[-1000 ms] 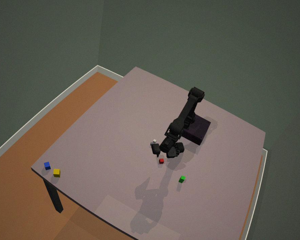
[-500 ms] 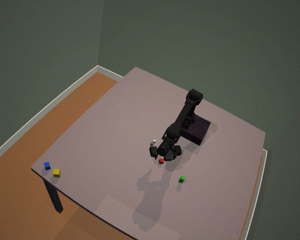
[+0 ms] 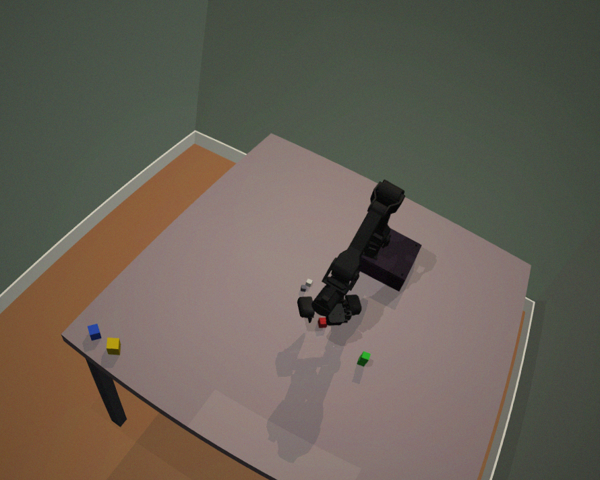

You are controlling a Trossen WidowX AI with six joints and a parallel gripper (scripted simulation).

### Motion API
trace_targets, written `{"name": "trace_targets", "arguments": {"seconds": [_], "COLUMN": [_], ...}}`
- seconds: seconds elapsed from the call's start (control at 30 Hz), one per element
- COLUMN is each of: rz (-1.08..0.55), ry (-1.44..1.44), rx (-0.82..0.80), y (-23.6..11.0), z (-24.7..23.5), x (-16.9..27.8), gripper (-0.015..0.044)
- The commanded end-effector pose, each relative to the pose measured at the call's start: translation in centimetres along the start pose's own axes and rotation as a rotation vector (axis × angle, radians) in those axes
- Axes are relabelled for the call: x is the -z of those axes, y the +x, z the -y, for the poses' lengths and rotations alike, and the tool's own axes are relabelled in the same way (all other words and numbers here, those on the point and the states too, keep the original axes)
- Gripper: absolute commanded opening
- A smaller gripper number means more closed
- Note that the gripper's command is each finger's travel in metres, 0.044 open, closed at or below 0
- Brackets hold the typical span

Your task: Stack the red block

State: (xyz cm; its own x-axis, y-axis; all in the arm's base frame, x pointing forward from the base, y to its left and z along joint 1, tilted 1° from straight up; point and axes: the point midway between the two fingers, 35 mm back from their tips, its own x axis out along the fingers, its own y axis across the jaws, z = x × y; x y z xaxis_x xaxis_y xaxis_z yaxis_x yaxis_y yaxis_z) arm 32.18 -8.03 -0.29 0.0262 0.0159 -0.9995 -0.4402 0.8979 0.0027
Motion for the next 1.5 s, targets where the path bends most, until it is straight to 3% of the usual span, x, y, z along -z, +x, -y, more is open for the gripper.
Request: {"name": "trace_targets", "arguments": {"seconds": [0.0, 0.7, 1.13, 1.4, 1.47], "rz": [-0.008, -0.008, -0.008, -0.008, -0.008], "ry": [0.005, 0.005, 0.005, 0.005, 0.005], "rx": [0.001, 0.001, 0.001, 0.001, 0.001], "y": [0.85, 1.70, 1.70, 1.70, 1.37], "z": [-0.04, -0.07, -0.07, -0.07, -0.07], "x": [0.16, 0.19, 0.19, 0.19, 0.17], "gripper": [0.0440, 0.0440, 0.0099, 0.0045, 0.0000]}}
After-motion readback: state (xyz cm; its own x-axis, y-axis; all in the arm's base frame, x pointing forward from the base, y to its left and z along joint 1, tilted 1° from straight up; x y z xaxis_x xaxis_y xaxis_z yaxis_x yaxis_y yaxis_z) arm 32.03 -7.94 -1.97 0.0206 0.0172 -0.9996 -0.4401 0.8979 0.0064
